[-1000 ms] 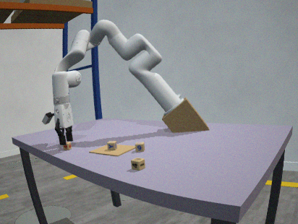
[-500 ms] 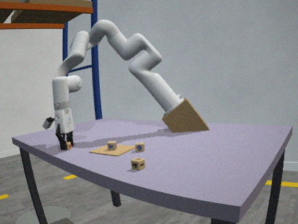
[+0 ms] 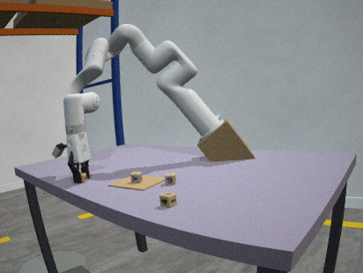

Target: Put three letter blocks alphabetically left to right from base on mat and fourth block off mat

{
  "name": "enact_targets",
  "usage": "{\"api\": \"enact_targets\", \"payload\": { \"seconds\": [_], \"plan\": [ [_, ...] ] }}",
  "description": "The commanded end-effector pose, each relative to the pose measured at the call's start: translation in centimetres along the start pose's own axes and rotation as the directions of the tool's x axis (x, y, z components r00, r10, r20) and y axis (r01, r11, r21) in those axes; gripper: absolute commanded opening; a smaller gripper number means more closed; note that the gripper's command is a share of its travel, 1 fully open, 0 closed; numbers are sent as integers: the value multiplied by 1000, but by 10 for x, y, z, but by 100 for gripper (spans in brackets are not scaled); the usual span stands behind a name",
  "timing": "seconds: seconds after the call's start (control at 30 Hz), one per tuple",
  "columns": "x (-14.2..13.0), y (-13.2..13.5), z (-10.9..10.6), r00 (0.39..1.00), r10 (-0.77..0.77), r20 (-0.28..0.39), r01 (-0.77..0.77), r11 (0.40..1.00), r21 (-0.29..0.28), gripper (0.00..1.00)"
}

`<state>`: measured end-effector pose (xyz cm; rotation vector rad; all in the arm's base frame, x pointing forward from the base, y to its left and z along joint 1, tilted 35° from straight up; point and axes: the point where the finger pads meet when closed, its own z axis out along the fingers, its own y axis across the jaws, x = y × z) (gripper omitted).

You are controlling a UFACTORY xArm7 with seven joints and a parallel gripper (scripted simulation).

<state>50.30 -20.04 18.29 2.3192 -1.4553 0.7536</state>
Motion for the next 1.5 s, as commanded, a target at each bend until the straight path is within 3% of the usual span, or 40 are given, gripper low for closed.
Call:
{"api": "enact_targets", "payload": {
  "seconds": [0.0,0.67,0.7,1.23,1.27,1.47],
  "plan": [
    [0,-1,-1,1000,0,-1,0,1000,3,69],
    [0,-1,-1,1000,0,-1,0,1000,3,69],
    [0,-1,-1,1000,0,-1,0,1000,3,47],
    [0,-1,-1,1000,0,-1,0,1000,3,47],
    [0,-1,-1,1000,0,-1,0,1000,3,27],
    [0,-1,-1,1000,0,-1,0,1000,3,27]
  ]
}}
